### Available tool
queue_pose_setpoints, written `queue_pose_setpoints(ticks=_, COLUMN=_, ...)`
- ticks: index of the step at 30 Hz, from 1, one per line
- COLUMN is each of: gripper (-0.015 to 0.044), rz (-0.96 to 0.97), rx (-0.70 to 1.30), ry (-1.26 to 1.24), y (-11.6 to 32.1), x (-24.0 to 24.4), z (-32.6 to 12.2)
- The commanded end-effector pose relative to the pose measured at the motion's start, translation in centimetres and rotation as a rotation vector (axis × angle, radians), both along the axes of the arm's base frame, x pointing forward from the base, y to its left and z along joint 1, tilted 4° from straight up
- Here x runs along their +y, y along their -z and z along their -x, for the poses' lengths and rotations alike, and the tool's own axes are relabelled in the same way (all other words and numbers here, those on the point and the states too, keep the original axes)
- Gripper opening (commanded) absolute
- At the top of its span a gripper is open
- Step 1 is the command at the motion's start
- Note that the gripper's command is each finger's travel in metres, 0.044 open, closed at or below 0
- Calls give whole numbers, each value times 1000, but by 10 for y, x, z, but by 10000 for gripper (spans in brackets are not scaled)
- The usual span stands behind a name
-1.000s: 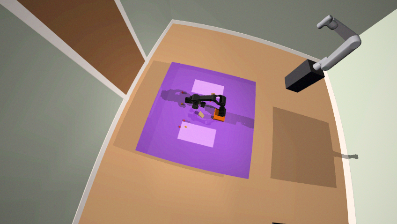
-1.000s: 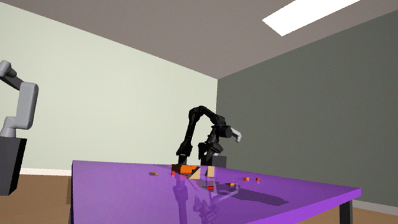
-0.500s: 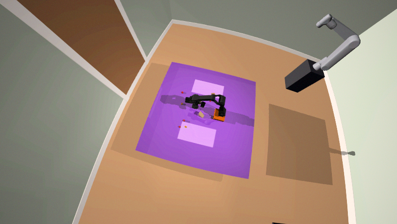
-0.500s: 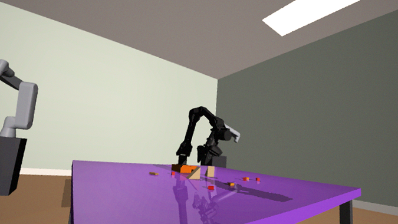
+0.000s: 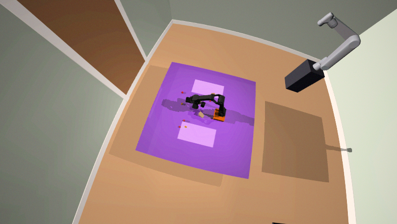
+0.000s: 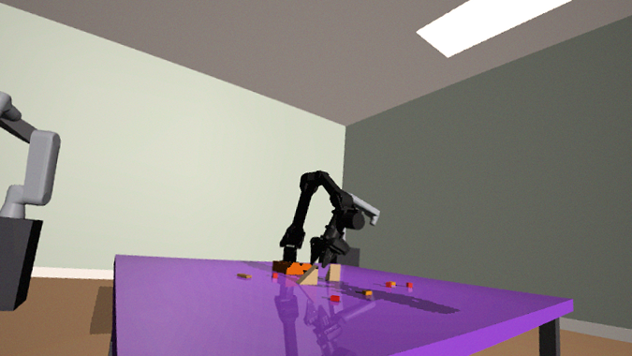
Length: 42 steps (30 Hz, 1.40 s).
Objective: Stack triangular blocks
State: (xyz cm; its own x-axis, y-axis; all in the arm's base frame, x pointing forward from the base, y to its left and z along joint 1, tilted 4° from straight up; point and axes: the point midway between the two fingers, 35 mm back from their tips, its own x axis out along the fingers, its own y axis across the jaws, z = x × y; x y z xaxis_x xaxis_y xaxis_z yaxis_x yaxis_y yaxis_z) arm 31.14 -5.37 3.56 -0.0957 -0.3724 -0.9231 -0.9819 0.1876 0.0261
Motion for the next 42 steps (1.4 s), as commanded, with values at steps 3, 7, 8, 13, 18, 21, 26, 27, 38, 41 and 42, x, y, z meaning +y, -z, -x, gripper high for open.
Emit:
queue_pose_setpoints(ticks=3, gripper=440, rz=3, rx=9, ry=-2, y=11, x=-5, z=3)
queue_pose_setpoints(ticks=7, gripper=440, rz=3, rx=10, ry=-2, y=17, x=-7, z=4)
queue_pose_setpoints(ticks=8, gripper=440, rz=3, rx=10, ry=-2, y=18, x=-8, z=4)
queue_pose_setpoints(ticks=13, gripper=440, rz=4, rx=10, ry=-2, y=26, x=-11, z=5)
queue_pose_setpoints(ticks=18, gripper=440, rz=4, rx=10, ry=-2, y=33, x=-14, z=7)
queue_pose_setpoints(ticks=21, gripper=440, rz=5, rx=10, ry=-2, y=37, x=-16, z=8)
queue_pose_setpoints(ticks=26, gripper=440, rz=5, rx=10, ry=-2, y=44, x=-19, z=10)
queue_pose_setpoints(ticks=27, gripper=440, rz=5, rx=10, ry=-2, y=46, x=-20, z=11)
queue_pose_setpoints(ticks=38, gripper=282, rz=5, rx=11, ry=-2, y=51, x=-22, z=12)
queue_pose_setpoints(ticks=41, gripper=204, rz=5, rx=11, ry=-2, y=51, x=-22, z=12)
queue_pose_setpoints(ticks=42, gripper=178, rz=5, rx=11, ry=-2, y=51, x=-22, z=12)
